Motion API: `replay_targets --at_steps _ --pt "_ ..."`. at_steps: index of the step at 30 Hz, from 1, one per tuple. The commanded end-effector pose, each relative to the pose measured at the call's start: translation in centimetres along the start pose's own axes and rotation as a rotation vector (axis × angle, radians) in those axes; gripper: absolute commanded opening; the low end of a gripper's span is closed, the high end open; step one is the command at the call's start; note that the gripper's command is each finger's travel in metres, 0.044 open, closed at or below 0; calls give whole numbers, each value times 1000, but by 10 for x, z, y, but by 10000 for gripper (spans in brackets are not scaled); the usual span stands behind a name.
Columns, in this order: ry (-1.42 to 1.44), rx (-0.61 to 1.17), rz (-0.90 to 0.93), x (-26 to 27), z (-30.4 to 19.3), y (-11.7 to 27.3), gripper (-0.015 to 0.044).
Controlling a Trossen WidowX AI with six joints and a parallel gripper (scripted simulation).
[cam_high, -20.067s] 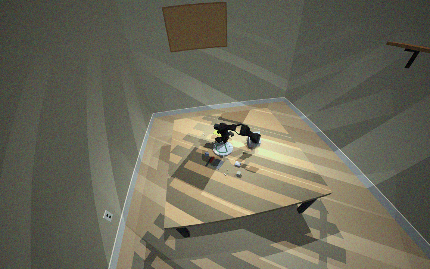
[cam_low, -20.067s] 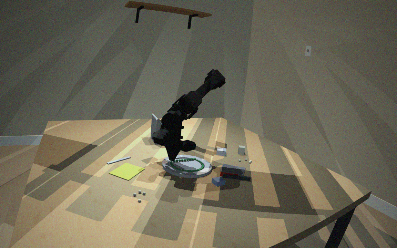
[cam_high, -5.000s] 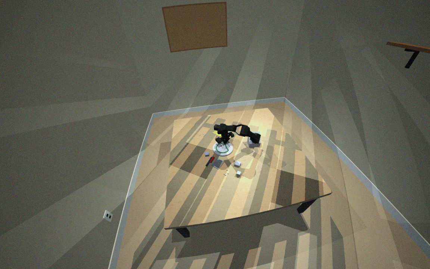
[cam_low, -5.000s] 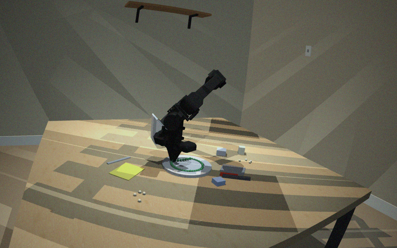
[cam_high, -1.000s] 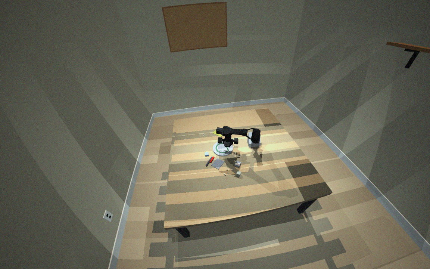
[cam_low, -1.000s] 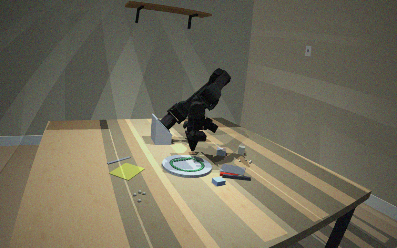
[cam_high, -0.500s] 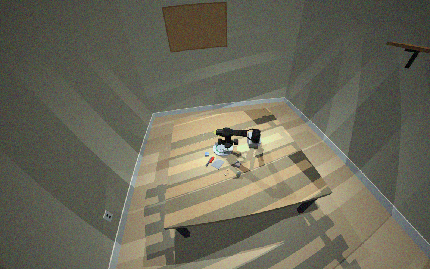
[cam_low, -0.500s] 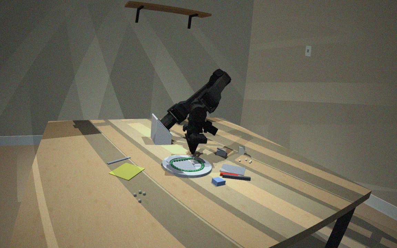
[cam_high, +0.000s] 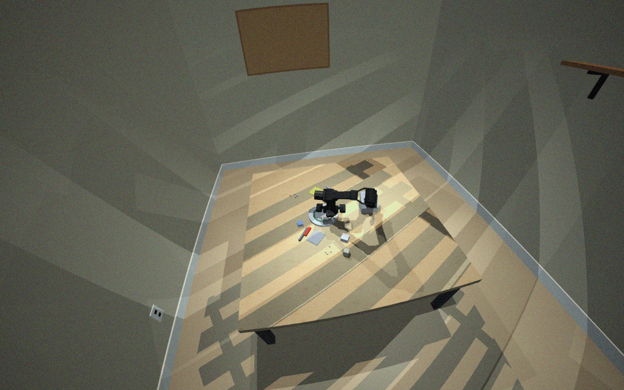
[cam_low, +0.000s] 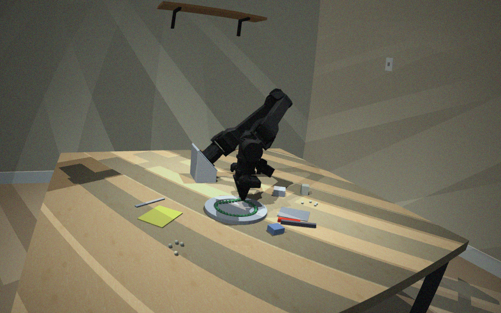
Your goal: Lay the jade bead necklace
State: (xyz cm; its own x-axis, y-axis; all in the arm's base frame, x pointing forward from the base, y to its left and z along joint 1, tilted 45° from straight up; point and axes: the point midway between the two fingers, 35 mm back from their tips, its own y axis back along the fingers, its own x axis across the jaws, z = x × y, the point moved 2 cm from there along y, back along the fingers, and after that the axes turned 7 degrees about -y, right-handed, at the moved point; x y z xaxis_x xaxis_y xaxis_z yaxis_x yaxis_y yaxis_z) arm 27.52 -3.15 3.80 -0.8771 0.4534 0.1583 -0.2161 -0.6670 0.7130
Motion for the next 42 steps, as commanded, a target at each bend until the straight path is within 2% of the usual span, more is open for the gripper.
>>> replay_targets --at_steps 1,6,11,42 --pt "-11 -4 13 3 -1 -6 120" --pt "-11 -4 13 3 -1 -6 120" --pt "-2 0 5 1 0 -4 0" --pt "-4 -1 7 2 -1 -2 0"
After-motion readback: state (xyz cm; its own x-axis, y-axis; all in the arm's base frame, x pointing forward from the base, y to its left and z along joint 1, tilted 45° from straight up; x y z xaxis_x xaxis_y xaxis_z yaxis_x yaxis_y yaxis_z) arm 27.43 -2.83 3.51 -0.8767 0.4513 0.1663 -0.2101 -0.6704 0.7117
